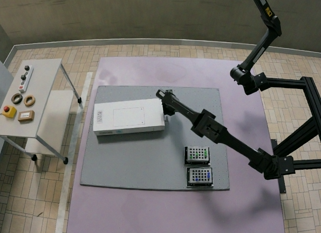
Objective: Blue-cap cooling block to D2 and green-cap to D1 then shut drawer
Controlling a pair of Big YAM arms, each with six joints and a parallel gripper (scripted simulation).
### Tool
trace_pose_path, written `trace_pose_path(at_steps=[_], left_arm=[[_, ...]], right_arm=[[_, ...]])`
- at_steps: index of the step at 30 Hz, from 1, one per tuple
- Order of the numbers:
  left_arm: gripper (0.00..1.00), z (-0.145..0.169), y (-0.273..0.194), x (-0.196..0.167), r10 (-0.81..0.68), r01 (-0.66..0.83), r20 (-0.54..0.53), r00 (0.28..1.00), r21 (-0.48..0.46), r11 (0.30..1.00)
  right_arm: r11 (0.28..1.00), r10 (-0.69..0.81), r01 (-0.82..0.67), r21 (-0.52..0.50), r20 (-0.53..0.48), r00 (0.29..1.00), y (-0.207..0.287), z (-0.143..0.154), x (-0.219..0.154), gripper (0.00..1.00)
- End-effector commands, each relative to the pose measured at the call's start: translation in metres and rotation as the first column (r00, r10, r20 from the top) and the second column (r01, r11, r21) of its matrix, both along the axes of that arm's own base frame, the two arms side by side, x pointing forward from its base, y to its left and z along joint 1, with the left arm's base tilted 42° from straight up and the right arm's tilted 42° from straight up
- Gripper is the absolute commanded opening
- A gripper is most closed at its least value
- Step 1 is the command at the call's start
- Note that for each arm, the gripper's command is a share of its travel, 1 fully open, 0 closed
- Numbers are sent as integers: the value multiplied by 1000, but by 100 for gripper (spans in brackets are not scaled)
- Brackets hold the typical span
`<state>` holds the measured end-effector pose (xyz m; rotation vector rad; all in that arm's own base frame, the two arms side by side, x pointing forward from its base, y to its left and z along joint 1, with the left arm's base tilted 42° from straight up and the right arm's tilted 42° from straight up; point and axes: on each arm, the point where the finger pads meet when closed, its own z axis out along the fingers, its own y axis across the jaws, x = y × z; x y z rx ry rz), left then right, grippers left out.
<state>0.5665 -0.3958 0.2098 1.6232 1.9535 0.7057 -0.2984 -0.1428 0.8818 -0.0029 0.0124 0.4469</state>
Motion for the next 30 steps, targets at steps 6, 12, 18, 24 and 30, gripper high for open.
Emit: trace_pose_path(at_steps=[6,12,18,24,30], left_arm=[[0,22,-10,-4,-26,27,23,999,-18,999],[0,19,-15,-19,-18,19,33,999,-32,999],[0,15,-16,-22,-18,19,32,999,-31,999],[0,10,-17,-28,-18,19,33,999,-32,999],[0,5,-18,-33,-18,19,32,999,-32,999]], right_arm=[[1000,-1,1,7,16,1000,-6,1,-10,0],[1000,-1,1,7,16,1000,-6,1,-10,0],[1000,-1,1,7,16,1000,-6,1,-10,0],[1000,-1,1,7,16,1000,-6,1,-10,0],[1000,-1,1,7,16,1000,-6,1,-10,0]])
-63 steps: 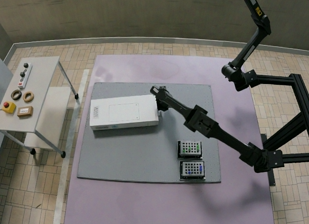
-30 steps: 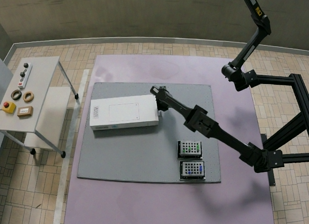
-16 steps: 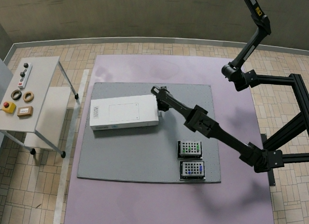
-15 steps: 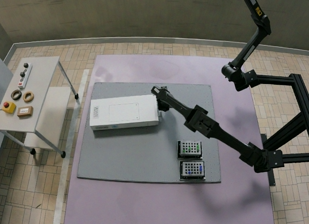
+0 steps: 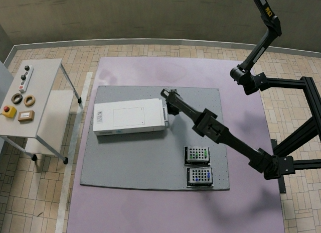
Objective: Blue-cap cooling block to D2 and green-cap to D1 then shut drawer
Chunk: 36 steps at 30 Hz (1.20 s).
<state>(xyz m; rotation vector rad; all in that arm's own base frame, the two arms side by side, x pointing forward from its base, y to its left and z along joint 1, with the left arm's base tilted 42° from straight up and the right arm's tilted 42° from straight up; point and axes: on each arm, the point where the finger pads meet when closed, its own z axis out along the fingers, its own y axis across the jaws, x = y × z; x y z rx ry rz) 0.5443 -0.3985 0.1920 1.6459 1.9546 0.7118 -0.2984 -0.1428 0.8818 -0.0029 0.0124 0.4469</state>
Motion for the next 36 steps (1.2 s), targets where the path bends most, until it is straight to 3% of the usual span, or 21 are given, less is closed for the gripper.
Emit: trace_pose_path(at_steps=[1,8,20,36], left_arm=[[0,19,-16,-11,-12,13,38,999,-42,999],[0,25,-12,4,-2,4,49,999,-48,999],[0,22,-11,-1,-5,9,57,998,-58,998],[0,45,-17,-25,-11,13,42,999,-48,999]], right_arm=[[1000,-1,1,7,16,1000,-6,1,-10,0],[1000,-1,1,7,16,1000,-6,1,-10,0],[1000,-1,1,7,16,1000,-6,1,-10,0],[1000,-1,1,7,16,1000,-6,1,-10,0]])
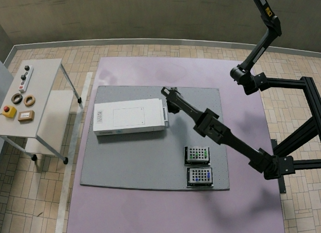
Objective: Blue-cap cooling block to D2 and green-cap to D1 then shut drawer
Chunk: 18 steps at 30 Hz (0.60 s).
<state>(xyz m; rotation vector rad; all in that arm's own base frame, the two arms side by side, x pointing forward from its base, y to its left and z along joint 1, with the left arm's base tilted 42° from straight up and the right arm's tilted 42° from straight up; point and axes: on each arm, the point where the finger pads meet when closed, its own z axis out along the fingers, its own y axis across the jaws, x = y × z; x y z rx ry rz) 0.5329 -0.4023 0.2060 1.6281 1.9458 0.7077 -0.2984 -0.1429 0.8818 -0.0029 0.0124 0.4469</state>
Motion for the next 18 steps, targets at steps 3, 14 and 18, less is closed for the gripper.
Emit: trace_pose_path(at_steps=[3,14,18], left_arm=[[0,32,-14,-15,-13,14,26,1000,-34,999],[0,49,-16,-24,-12,14,34,999,-43,999],[0,52,-16,-25,-12,14,36,999,-45,999]], right_arm=[[1000,-1,1,7,16,1000,-6,1,-10,0],[1000,-1,1,7,16,1000,-6,1,-10,0],[1000,-1,1,7,16,1000,-6,1,-10,0]])
